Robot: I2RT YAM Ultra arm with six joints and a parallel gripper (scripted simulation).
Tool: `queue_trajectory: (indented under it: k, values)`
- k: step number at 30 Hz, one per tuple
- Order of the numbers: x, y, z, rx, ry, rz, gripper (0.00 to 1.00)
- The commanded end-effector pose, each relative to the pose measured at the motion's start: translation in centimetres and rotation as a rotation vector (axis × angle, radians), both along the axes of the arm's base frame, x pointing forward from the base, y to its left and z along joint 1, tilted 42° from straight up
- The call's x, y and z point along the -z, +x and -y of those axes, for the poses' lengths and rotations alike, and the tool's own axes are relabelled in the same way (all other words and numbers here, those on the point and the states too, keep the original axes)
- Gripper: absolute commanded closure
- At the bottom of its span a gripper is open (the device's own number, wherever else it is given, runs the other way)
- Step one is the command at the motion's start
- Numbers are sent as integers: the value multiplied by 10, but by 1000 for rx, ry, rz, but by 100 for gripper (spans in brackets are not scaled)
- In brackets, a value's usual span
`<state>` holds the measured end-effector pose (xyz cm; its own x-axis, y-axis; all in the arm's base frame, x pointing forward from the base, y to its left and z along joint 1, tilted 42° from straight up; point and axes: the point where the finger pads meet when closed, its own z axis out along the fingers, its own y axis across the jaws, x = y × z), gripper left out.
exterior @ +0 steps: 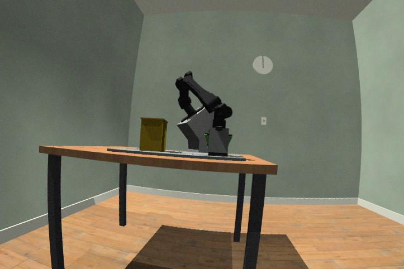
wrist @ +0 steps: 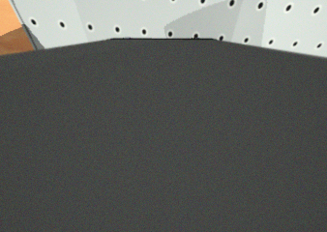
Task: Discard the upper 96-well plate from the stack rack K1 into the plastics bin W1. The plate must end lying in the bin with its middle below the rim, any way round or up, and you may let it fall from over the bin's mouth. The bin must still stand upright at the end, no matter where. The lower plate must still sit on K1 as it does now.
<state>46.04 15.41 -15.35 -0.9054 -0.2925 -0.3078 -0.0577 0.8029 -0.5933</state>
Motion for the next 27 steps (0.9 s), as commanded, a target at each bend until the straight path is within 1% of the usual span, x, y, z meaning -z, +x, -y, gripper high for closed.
queue_trajectory:
  k: [1, 7, 8, 27]
  values:
    - [-9, 7, -15, -24, 17, 18, 0]
    - [-9, 7, -15, -24, 17, 18, 0]
    - [-9, 7, -15, -24, 17, 18, 100]
    - [-9, 7, -14, -21, 12, 21, 100]
